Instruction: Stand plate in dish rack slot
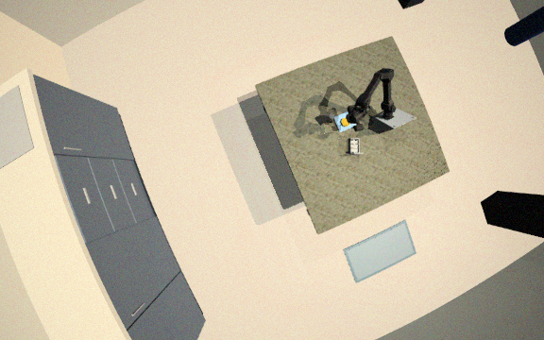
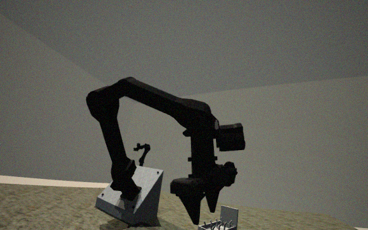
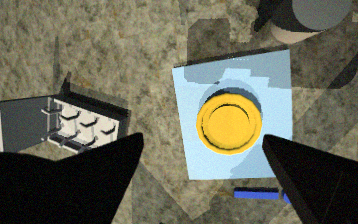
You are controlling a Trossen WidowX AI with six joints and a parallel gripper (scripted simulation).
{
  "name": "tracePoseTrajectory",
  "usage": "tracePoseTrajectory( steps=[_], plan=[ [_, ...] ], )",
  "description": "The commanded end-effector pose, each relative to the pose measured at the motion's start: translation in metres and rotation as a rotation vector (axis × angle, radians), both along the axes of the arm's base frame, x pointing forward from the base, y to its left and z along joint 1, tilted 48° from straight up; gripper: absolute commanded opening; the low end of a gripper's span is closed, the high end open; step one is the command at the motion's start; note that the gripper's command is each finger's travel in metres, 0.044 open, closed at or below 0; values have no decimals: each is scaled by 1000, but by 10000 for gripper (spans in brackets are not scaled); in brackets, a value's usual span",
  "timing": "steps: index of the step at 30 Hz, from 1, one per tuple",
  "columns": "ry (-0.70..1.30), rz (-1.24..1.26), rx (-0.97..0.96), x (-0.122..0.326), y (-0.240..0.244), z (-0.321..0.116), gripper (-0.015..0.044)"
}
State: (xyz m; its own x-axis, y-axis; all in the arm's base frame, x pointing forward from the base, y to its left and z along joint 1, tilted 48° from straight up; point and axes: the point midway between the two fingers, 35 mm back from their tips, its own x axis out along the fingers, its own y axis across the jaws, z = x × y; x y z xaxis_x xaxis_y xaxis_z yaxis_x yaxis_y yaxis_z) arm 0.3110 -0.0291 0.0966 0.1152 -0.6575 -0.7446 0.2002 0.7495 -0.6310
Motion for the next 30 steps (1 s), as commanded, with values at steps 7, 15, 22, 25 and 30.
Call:
tracePoseTrajectory(
  steps=[7,15,22,25,30],
  plan=[
    [177,20,-115,-11,-35,-4,400],
    [177,21,-114,-11,-39,-8,400],
    [176,21,-113,-10,-47,-16,400],
    [176,21,-113,-10,-51,-19,400],
    [176,21,-113,-10,-56,-25,400]
  ],
)
